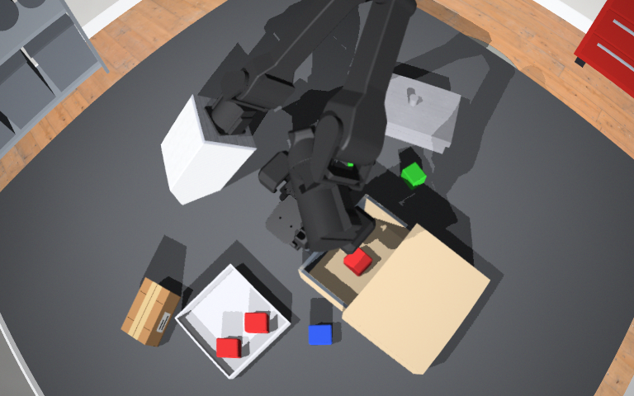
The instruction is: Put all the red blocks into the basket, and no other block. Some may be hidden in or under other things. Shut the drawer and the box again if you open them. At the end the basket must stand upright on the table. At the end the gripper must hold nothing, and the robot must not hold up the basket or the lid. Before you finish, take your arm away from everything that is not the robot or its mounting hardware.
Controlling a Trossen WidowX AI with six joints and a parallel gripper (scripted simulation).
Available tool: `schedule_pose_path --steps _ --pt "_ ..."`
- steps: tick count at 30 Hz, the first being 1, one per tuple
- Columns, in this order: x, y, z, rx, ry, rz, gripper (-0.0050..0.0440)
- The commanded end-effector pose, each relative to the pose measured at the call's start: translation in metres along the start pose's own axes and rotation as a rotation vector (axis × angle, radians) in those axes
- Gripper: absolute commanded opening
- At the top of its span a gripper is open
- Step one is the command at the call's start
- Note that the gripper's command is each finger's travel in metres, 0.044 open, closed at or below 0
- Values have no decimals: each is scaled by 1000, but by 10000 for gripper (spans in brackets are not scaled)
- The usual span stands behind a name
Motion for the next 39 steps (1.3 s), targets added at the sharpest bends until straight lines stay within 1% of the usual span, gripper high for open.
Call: schedule_pose_path --steps 1,13,15,25,27,28,30,32,33,37,38,39 --pt "0 9 2 -2 11 -5 148" --pt "1 41 2 -2 11 -5 148" --pt "1 41 2 -2 11 -5 148" --pt "1 67 2 -2 11 -5 148" --pt "1 69 2 -2 11 -5 148" --pt "-1 70 11 -2 78 -5 267" --pt "-3 72 27 -2 211 -5 267" --pt "-3 72 27 -2 211 -5 267" --pt "-5 73 37 -2 278 -6 267" --pt "-5 73 39 -1 544 -6 267" --pt "-7 74 49 -1 611 -6 267" --pt "-7 75 52 -1 678 -6 267"
Point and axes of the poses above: the point midway between the two fingers, 35 mm back from their tips, its own y axis back along the fingers, its own z axis across the jaws, x = y × z, the point moved 9 cm from there along y, back along the fingers, and after that the axes turned 6 degrees about y, right-handed, at the moved point
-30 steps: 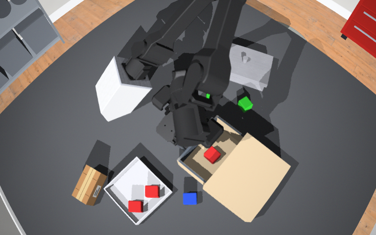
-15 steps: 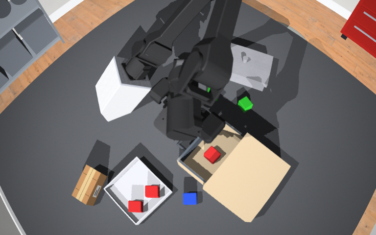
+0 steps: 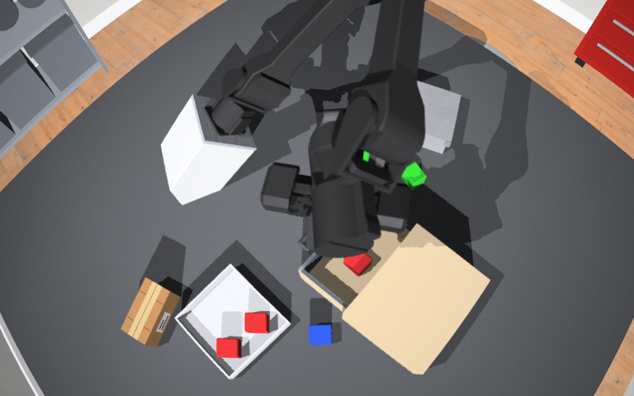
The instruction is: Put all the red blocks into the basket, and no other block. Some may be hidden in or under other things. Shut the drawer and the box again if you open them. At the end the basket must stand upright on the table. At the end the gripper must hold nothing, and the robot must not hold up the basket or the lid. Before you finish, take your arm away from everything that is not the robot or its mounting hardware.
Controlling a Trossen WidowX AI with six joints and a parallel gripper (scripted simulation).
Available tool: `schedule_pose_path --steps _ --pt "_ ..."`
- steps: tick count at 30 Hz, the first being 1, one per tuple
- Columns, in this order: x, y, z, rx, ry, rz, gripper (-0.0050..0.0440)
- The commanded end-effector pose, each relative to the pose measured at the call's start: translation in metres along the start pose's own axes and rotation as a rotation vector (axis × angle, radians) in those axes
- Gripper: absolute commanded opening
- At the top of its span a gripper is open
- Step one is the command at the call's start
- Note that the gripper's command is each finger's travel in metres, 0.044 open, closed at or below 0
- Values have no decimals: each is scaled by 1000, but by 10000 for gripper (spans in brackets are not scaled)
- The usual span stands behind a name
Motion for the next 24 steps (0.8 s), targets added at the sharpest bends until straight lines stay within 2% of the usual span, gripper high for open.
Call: schedule_pose_path --steps 1,5,8,10,14,16,24 --pt "-7 0 9 0 224 2 267" --pt "-21 3 26 0 491 2 267" --pt "-23 3 29 -1 691 2 267" --pt "-23 3 29 -1 691 2 267" --pt "-31 4 38 -1 958 2 267" --pt "-31 4 38 -1 996 2 267" --pt "-31 -49 38 -1 996 2 267"
Point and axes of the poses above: the point midway between the two fingers, 35 mm back from their tips, its own y axis back along the fingers, its own z axis across the jaws, x = y × z, the point moved 9 cm from there along y, back along the fingers, and after that the axes turned 6 degrees about y, right-handed, at the moved point
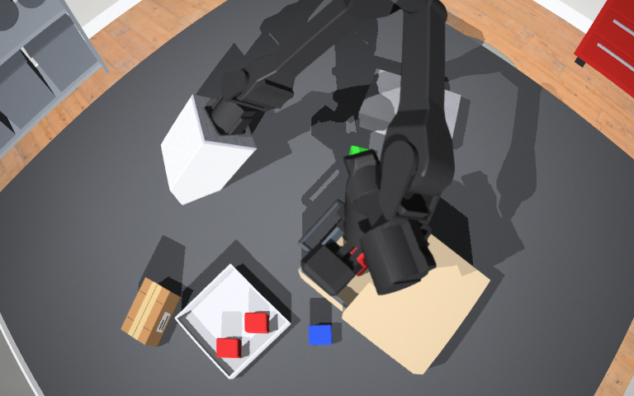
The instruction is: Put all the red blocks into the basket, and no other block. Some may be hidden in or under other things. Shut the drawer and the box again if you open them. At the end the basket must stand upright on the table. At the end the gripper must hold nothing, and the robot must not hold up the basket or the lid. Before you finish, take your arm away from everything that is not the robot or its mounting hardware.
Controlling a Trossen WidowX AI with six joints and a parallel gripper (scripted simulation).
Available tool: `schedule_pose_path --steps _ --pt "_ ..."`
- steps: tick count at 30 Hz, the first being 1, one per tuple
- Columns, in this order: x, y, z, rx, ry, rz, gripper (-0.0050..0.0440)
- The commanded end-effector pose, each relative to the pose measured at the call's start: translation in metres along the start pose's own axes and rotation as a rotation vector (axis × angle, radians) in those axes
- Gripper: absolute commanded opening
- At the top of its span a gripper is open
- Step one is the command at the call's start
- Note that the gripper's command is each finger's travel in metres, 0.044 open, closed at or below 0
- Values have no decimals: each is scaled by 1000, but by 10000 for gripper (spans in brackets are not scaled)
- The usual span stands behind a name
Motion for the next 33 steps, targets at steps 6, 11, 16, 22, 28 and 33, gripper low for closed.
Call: schedule_pose_path --steps 6,11,16,22,28,33 --pt "3 -45 0 -9 -8 9 267" --pt "3 -51 0 -9 -8 9 267" --pt "3 -64 0 -9 -8 9 267" --pt "3 -75 0 -9 -8 9 267" --pt "3 -81 0 -9 -8 9 267" --pt "3 -81 0 -9 -8 9 0"
Point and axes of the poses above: the point midway between the two fingers, 35 mm back from their tips, its own y axis back along the fingers, its own z axis across the jaws, x = y × z, the point moved 9 cm from there along y, back along the fingers, and after that the axes turned 6 degrees about y, right-handed, at the moved point
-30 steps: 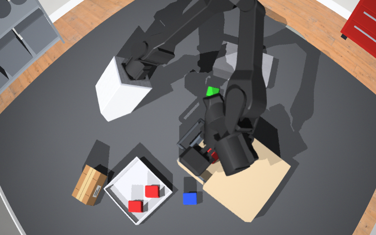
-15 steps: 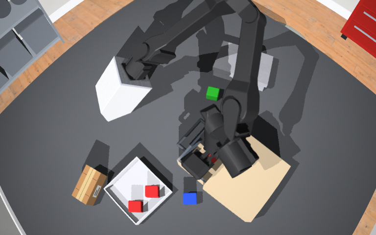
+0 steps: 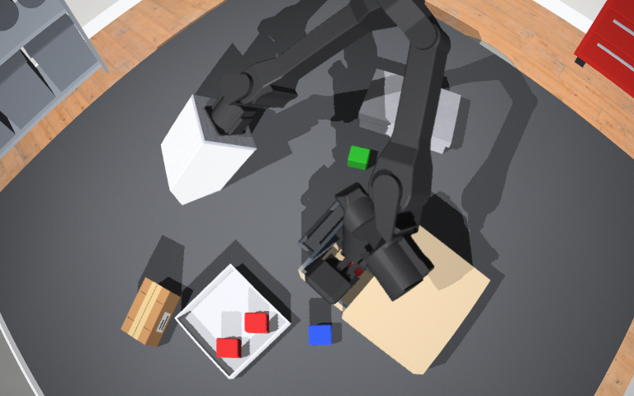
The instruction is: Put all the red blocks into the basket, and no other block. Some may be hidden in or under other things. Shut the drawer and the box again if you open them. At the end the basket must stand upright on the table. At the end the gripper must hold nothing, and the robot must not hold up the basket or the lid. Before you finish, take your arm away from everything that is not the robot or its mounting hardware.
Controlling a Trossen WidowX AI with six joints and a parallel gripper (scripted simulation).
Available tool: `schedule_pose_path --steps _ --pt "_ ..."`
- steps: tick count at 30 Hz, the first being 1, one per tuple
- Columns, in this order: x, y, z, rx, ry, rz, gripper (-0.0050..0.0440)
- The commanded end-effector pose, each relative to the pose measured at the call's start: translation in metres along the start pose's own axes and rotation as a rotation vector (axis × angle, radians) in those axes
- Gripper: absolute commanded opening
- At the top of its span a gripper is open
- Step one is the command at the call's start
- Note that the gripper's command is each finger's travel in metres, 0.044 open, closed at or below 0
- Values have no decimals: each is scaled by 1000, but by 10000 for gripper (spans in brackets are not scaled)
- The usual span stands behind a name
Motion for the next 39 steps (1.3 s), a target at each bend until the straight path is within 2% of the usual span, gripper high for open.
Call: schedule_pose_path --steps 1,14,19,27,36,38,39 --pt "1 -2 -1 0 -6 4 0" --pt "1 -2 -1 0 -6 4 0" --pt "1 12 -1 0 -6 4 0" --pt "1 18 -1 0 -6 4 0" --pt "1 78 -1 0 -6 4 0" --pt "1 78 -1 0 -6 4 0" --pt "1 85 -1 0 -6 4 0"
Point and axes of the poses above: the point midway between the two fingers, 35 mm back from their tips, its own y axis back along the fingers, its own z axis across the jaws, x = y × z, the point moved 9 cm from there along y, back along the fingers, and after that the axes turned 6 degrees about y, right-handed, at the moved point
